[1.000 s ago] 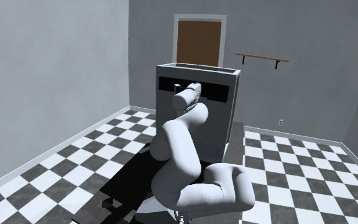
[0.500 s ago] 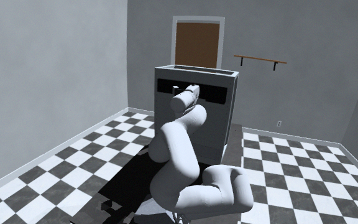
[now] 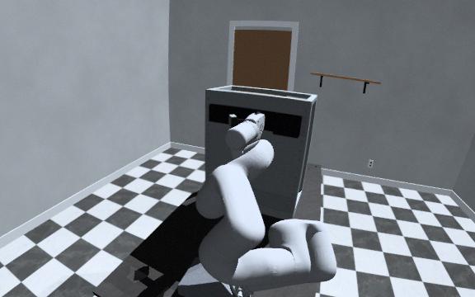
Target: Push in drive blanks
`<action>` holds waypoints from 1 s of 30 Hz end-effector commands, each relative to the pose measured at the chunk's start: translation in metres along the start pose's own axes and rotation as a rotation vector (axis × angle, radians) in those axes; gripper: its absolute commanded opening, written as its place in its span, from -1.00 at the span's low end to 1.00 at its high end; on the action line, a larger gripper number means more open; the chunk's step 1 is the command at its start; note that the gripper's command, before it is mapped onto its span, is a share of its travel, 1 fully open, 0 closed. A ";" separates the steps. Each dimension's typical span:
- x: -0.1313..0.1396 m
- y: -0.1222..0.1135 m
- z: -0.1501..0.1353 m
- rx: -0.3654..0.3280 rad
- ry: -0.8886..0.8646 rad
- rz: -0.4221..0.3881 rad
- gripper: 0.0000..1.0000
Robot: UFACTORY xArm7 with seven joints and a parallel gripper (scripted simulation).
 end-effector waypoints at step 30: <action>-0.007 -0.093 0.030 0.004 0.003 0.005 -1.00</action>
Point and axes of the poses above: the point where the finger pads meet when closed, its own y axis out along the fingers, its own z axis across the jaws, x = y × z, the point moved 8 cm from there along -y, back along the fingers, and after that the axes turned 13 degrees about y, right-handed, at the moved point
